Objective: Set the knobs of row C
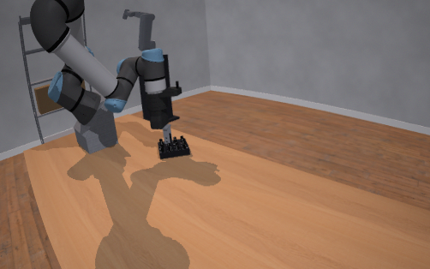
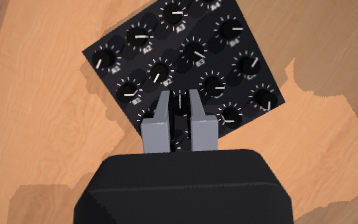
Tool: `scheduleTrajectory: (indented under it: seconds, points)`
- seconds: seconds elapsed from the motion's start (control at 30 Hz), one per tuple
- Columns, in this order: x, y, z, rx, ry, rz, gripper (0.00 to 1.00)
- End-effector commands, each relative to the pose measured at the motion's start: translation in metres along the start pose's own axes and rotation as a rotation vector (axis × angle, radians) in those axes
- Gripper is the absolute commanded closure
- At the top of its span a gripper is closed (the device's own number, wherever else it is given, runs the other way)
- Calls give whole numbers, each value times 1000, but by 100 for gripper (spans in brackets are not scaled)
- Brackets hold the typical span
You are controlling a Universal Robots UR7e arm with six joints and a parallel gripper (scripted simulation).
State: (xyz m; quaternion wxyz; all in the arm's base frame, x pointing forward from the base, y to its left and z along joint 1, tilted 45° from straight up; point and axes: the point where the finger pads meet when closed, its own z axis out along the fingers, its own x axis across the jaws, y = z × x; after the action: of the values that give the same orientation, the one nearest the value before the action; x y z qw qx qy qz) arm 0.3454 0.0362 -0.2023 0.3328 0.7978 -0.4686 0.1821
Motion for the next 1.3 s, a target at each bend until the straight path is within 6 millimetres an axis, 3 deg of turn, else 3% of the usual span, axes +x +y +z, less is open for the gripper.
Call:
scheduleTrajectory:
  seconds: [0.0, 1.27]
  points:
    - [-1, -1, 0, -5, 3, 145, 70]
    - [-1, 0, 0, -4, 5, 816, 70]
